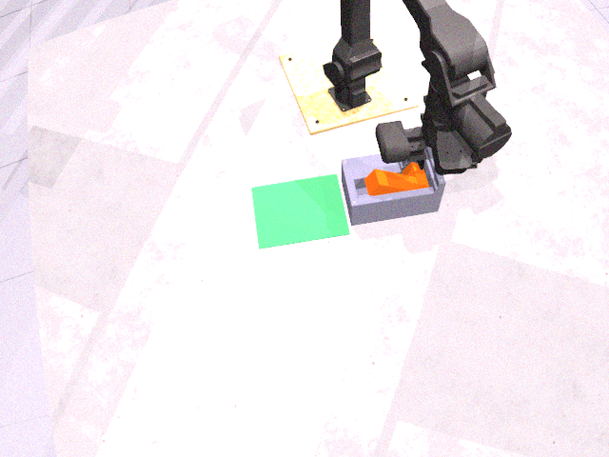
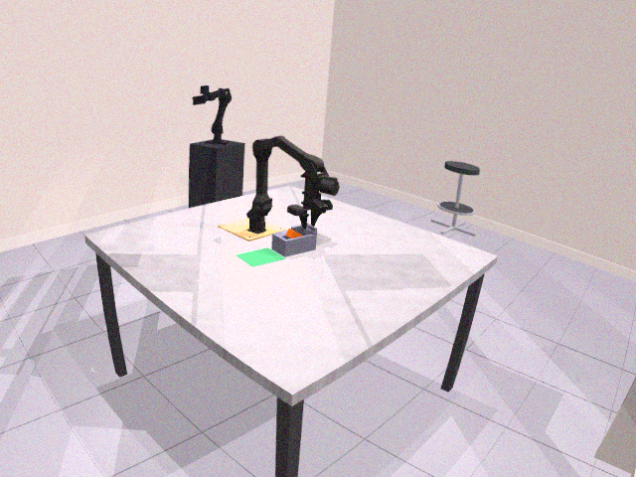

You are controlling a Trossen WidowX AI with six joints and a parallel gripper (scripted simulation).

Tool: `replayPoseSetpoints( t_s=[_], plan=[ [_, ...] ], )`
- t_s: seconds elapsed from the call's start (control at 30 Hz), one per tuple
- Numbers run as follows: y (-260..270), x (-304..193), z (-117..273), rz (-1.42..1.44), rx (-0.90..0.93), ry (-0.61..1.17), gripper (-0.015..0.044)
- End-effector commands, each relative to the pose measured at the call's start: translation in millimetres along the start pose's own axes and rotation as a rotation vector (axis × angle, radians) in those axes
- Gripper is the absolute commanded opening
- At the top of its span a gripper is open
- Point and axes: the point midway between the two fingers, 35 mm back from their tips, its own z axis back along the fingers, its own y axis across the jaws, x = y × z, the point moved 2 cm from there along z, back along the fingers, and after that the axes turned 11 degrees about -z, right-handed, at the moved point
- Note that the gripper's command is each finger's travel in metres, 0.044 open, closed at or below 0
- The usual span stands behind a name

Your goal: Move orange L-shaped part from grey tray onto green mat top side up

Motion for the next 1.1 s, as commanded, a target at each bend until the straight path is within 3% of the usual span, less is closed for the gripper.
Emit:
replayPoseSetpoints(
  t_s=[0.0, 1.07],
  plan=[
    [-0.6, 0.3, -7.4, 0.002, -0.002, -0.007, 0.018],
    [-0.8, 0.5, -43.5, 0.002, -0.002, -0.007, 0.018]
  ],
)
